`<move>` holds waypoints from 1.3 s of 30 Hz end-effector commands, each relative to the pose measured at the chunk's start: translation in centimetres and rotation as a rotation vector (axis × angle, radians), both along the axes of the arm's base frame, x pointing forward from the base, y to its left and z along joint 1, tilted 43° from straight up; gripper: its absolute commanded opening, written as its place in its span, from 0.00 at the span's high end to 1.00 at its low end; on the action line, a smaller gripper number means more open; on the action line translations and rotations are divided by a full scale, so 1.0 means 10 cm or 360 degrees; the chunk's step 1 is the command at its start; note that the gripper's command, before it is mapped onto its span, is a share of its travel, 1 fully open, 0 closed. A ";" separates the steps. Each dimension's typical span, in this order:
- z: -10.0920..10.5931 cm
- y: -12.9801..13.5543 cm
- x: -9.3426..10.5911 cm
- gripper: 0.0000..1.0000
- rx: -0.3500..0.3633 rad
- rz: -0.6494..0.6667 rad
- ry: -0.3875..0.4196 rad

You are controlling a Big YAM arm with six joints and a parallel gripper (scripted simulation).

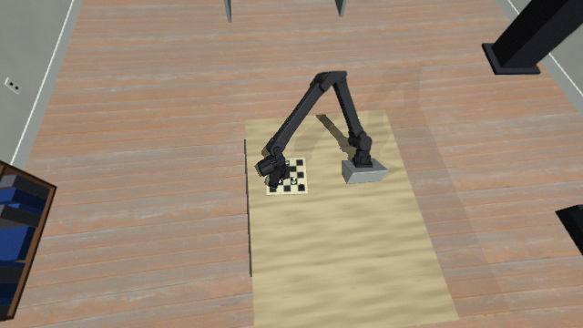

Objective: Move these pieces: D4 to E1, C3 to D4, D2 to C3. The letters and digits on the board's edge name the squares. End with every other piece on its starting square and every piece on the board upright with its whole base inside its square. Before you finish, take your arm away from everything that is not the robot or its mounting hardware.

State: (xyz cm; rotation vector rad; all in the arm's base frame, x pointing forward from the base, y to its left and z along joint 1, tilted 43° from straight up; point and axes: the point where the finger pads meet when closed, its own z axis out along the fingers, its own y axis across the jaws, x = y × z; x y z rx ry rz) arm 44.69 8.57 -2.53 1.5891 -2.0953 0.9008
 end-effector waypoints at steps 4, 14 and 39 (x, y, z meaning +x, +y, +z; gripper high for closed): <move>0.13 -0.01 0.18 0.68 0.0025 -0.0016 -0.0056; 0.13 -0.01 0.18 0.68 0.0025 -0.0016 -0.0056; 0.03 -0.05 0.13 0.68 0.0017 -0.0013 -0.0037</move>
